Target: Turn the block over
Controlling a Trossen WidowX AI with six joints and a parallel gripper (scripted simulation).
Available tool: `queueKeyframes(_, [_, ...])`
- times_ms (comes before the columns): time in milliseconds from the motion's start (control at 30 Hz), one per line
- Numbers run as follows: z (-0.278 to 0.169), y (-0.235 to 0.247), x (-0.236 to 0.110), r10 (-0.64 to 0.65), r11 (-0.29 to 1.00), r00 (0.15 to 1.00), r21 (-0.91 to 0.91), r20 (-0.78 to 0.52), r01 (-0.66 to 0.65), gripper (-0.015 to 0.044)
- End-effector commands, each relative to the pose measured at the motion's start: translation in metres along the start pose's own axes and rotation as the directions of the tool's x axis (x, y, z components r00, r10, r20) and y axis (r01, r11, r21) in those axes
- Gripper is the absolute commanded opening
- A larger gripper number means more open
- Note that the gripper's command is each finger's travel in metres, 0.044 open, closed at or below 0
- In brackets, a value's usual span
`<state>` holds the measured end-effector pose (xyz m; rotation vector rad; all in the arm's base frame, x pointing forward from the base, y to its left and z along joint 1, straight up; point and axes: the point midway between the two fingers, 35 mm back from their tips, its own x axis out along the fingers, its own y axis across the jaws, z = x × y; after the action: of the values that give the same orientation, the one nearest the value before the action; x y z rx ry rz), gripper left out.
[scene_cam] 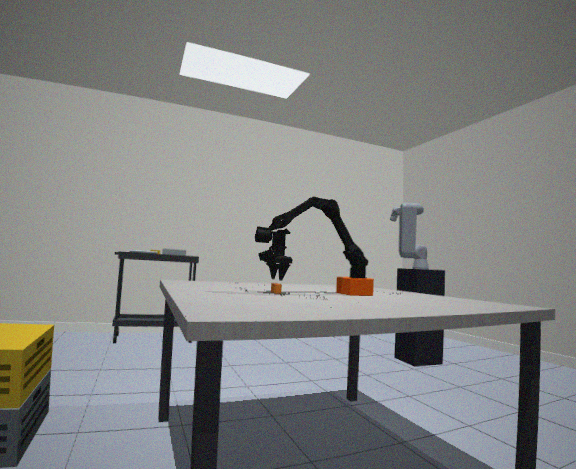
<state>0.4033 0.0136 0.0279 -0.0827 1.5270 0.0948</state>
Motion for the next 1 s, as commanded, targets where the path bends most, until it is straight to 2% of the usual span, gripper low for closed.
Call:
queueKeyframes(0, [-0.001,-0.001,0.007,-0.006,1.000,1.000,0.004,-0.003,0.006,0.0440])
queueKeyframes(600, [-0.001,-0.001,0.034,-0.006,1.000,1.000,0.004,-0.004,0.006,0.0440])
queueKeyframes(767, [-0.001,-0.001,0.034,-0.006,1.000,1.000,0.004,-0.004,0.006,0.0309])
queueKeyframes(967, [-0.001,-0.001,0.034,-0.006,1.000,1.000,0.004,-0.004,0.006,0.0269])
